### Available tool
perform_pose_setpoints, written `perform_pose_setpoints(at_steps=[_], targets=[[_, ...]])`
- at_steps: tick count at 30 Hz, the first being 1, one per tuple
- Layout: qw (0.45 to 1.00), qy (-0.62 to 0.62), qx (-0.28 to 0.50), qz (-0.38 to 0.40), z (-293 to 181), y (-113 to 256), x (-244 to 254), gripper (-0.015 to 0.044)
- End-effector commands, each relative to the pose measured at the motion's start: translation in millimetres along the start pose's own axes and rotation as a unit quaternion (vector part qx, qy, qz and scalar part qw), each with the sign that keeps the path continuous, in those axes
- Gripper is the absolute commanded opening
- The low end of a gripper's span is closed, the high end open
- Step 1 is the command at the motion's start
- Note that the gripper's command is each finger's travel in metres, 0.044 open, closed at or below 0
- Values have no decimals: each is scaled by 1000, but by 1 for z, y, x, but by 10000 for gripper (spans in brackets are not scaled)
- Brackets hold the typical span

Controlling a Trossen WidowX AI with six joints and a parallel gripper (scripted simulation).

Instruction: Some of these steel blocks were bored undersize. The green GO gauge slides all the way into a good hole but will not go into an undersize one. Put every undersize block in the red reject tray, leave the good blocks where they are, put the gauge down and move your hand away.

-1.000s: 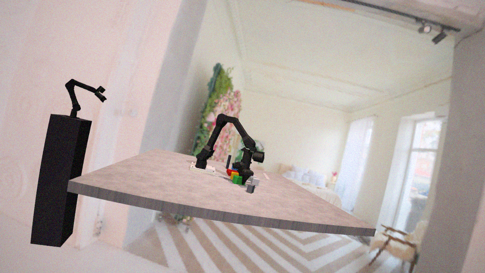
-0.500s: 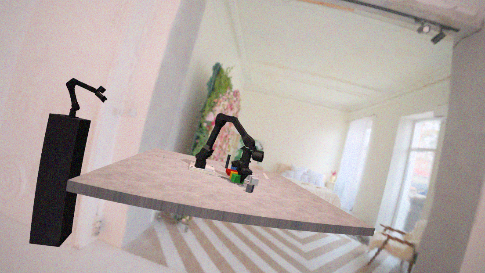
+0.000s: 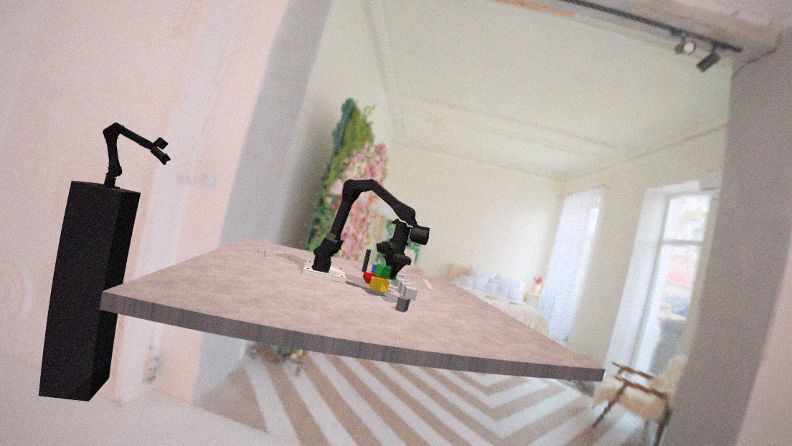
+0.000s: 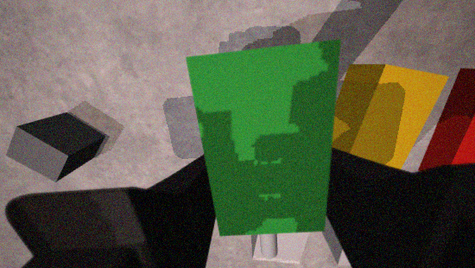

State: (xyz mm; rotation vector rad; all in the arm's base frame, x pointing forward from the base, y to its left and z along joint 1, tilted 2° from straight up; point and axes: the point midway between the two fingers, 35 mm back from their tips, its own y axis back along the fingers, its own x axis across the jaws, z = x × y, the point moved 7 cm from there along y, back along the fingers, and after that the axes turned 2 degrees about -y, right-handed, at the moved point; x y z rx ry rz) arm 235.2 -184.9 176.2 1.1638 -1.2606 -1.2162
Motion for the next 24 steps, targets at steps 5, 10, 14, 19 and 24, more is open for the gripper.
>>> perform_pose_setpoints(at_steps=[5,10,14,19,24], targets=[[967,255,1,13,-59,8,-32,0],[885,465,3,15,-99,12,-57,0],[787,617,4,17,-129,14,-82,0],[627,779,4,21,-162,15,-119,0],[460,888,4,24,-186,13,-156,0]])
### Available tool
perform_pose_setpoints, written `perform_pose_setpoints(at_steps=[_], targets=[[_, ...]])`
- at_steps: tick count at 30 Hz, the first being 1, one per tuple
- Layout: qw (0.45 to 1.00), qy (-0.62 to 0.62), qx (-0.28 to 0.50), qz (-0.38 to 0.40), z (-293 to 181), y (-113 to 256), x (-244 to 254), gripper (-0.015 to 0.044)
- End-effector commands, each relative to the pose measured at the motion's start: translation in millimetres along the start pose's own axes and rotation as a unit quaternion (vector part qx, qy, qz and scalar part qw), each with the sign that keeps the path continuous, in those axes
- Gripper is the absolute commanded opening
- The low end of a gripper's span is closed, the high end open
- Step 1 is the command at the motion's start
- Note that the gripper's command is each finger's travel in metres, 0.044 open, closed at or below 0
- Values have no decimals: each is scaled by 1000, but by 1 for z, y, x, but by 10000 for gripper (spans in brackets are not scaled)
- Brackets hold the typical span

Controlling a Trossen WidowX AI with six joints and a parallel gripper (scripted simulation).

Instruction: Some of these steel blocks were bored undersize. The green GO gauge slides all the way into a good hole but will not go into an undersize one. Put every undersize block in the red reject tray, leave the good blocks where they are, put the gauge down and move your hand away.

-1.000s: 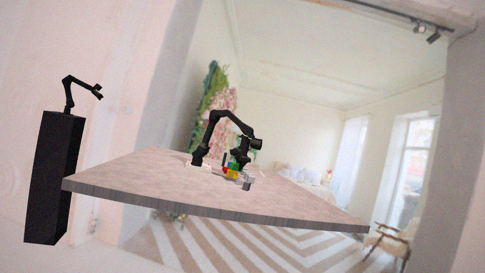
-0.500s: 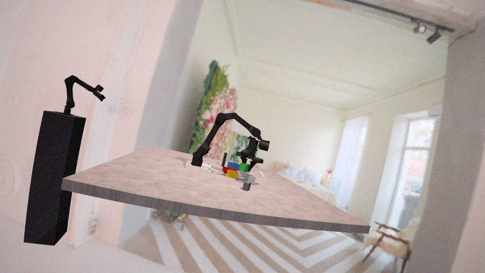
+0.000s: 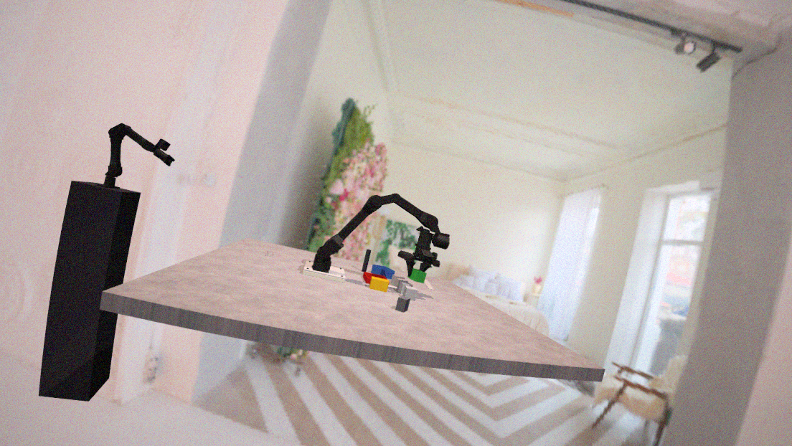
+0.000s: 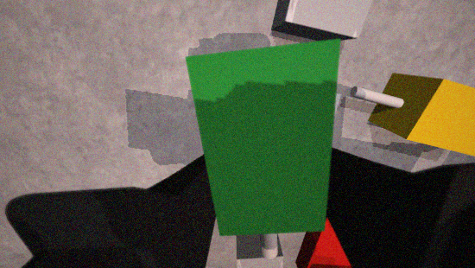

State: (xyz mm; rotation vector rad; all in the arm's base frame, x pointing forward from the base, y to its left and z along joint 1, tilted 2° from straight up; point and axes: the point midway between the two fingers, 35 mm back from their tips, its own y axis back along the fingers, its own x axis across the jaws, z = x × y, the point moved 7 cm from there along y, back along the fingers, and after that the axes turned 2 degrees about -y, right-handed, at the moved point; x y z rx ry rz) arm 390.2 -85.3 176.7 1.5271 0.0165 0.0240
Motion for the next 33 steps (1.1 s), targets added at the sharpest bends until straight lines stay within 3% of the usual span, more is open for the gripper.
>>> perform_pose_setpoints(at_steps=[1,7,15,33], targets=[[954,300,-10,19,-54,9,43,0],[878,478,-12,23,-96,6,63,0],[721,692,-16,22,-152,-1,82,0],[717,696,-16,22,-153,-5,83,0]])
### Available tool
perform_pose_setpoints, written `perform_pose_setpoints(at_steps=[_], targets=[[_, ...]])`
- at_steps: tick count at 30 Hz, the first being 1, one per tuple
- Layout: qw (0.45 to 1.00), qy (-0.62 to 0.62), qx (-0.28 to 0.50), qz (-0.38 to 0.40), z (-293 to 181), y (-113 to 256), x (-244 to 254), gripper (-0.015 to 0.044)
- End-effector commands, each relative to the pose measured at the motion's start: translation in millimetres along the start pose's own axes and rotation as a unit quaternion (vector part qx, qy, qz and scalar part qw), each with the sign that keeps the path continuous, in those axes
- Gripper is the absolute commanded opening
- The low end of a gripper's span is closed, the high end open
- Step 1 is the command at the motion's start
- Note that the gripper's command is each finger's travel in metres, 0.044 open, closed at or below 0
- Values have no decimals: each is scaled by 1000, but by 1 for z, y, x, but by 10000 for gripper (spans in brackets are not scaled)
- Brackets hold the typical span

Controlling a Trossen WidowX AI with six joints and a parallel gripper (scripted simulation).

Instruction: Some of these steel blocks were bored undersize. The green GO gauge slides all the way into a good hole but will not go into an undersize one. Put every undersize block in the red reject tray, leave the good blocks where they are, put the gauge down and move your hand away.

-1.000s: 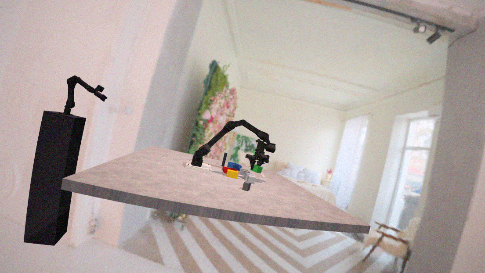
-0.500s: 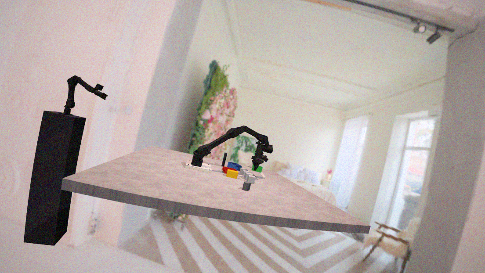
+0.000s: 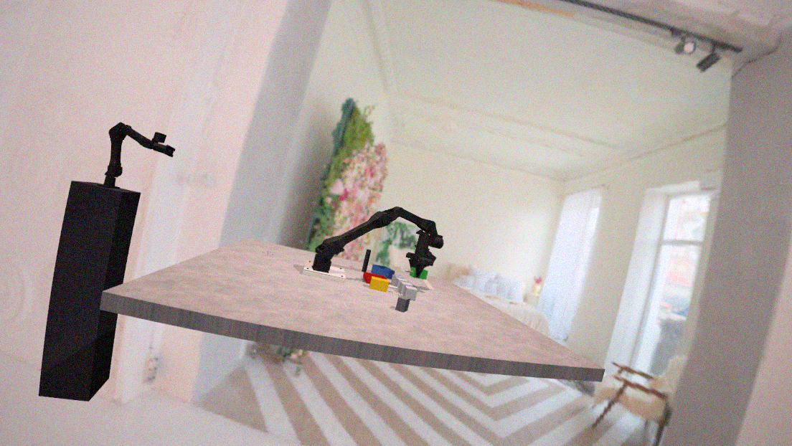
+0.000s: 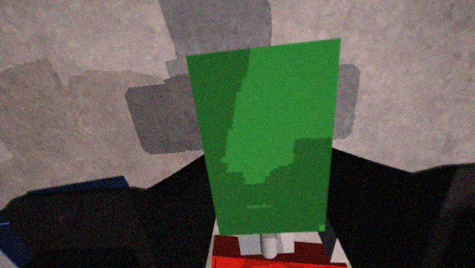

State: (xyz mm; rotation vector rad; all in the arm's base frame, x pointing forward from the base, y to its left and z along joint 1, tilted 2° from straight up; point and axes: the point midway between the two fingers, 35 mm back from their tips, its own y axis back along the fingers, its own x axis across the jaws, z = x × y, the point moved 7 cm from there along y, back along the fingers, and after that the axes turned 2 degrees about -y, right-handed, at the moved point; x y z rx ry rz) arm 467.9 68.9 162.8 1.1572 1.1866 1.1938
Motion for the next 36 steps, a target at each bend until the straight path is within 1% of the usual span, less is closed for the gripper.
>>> perform_pose_setpoints(at_steps=[1,21,36], targets=[[1000,5,-8,1,1,1,1,0],[1000,5,-9,1,11,-41,1,0],[1000,5,-10,1,7,-44,1,0]])
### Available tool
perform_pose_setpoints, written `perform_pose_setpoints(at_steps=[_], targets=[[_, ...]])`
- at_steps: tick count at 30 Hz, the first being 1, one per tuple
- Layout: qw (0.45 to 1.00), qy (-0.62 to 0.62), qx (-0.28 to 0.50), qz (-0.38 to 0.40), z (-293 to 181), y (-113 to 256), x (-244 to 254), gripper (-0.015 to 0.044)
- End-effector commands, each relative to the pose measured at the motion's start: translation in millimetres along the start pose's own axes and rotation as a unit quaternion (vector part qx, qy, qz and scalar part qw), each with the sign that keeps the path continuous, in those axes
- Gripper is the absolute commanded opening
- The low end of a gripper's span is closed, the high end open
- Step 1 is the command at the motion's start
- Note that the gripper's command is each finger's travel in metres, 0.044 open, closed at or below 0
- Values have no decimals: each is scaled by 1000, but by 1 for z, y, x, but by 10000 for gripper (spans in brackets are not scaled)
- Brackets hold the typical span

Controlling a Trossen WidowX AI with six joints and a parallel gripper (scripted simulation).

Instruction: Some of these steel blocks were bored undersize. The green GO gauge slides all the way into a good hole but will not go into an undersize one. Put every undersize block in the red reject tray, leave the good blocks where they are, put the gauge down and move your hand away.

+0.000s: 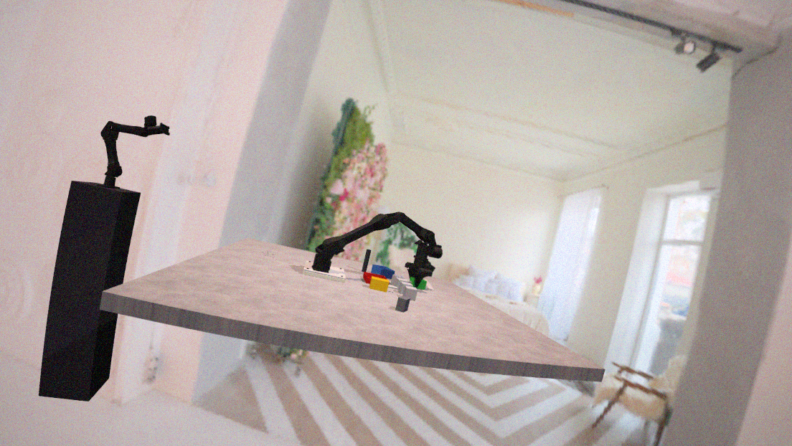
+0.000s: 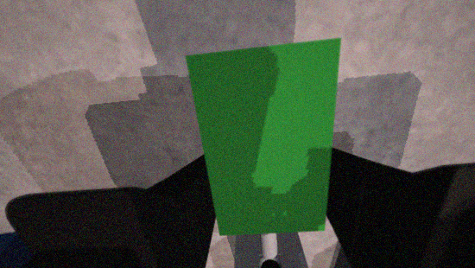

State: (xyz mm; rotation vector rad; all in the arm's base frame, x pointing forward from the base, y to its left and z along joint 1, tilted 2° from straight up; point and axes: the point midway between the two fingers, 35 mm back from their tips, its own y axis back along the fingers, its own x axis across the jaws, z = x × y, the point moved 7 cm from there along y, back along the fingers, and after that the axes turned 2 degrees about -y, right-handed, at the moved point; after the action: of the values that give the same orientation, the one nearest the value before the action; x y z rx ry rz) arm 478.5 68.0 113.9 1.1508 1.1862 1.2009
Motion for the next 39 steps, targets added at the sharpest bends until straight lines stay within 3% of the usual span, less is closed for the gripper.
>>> perform_pose_setpoints(at_steps=[1,39], targets=[[1000,2,-7,1,-2,5,0,0],[1000,2,-9,1,-6,5,0,0]])
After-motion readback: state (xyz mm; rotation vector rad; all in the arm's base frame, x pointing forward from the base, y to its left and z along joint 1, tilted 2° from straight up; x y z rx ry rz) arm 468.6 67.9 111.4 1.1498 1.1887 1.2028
